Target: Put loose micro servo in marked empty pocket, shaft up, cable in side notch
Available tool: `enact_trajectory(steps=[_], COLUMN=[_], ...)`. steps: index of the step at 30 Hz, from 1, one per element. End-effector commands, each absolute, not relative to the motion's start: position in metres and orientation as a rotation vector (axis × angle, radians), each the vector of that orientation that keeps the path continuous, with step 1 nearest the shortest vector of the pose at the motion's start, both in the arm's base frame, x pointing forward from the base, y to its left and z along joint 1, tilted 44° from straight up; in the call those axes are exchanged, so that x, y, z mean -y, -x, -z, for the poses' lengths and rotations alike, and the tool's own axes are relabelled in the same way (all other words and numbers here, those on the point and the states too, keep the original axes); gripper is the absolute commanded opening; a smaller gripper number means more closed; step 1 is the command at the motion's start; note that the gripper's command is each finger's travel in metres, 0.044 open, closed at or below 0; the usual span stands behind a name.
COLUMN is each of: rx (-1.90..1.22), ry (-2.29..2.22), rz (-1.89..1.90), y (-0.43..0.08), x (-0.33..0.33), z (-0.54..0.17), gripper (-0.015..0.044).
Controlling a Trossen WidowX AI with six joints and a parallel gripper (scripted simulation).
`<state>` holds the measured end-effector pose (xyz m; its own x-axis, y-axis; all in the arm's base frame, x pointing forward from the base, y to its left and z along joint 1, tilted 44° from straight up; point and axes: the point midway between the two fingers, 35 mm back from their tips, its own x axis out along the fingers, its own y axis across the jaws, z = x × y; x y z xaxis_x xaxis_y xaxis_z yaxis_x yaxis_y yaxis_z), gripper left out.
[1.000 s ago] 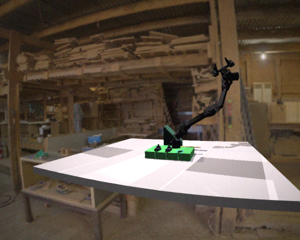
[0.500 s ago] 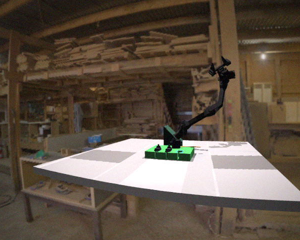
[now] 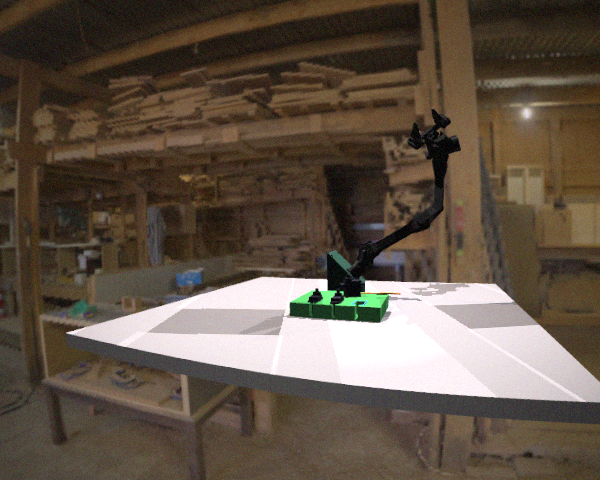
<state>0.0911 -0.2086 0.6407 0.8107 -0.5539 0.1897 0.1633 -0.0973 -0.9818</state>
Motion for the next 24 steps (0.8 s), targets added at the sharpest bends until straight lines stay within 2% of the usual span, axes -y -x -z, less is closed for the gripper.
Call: enact_trajectory(steps=[1,24], rx=[-0.318,-0.297], ry=[1.526,1.437], rz=[0.614,0.539], y=[-0.093,-0.117], x=[0.223,0.259], z=[-0.631,-0.595], gripper=[0.044,0.044])
